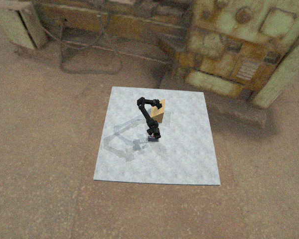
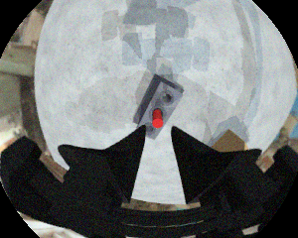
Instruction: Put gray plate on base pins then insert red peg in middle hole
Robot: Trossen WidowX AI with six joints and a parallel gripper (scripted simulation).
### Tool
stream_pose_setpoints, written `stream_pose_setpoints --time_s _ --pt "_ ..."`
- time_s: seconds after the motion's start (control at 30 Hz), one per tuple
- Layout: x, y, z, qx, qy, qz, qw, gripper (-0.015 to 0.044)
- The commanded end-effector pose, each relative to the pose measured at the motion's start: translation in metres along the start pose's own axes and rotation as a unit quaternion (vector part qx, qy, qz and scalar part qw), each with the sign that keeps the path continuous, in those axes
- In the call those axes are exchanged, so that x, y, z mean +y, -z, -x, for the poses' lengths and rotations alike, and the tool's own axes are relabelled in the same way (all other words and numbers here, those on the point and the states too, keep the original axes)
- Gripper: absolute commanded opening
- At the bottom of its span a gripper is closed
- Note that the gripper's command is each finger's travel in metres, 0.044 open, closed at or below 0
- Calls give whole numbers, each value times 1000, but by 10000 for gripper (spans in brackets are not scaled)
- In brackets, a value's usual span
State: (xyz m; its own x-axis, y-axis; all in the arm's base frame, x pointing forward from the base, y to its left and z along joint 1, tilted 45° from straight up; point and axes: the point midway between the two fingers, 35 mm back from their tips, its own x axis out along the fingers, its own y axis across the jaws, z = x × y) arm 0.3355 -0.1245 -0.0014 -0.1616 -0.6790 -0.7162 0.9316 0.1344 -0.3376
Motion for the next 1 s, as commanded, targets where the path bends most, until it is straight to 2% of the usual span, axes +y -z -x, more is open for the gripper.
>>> stream_pose_setpoints --time_s 0.0,0.97 --pt "0 0 3 -2 0 -1 1000 150" --pt "0 1 22 -1 0 -1 1000 150"
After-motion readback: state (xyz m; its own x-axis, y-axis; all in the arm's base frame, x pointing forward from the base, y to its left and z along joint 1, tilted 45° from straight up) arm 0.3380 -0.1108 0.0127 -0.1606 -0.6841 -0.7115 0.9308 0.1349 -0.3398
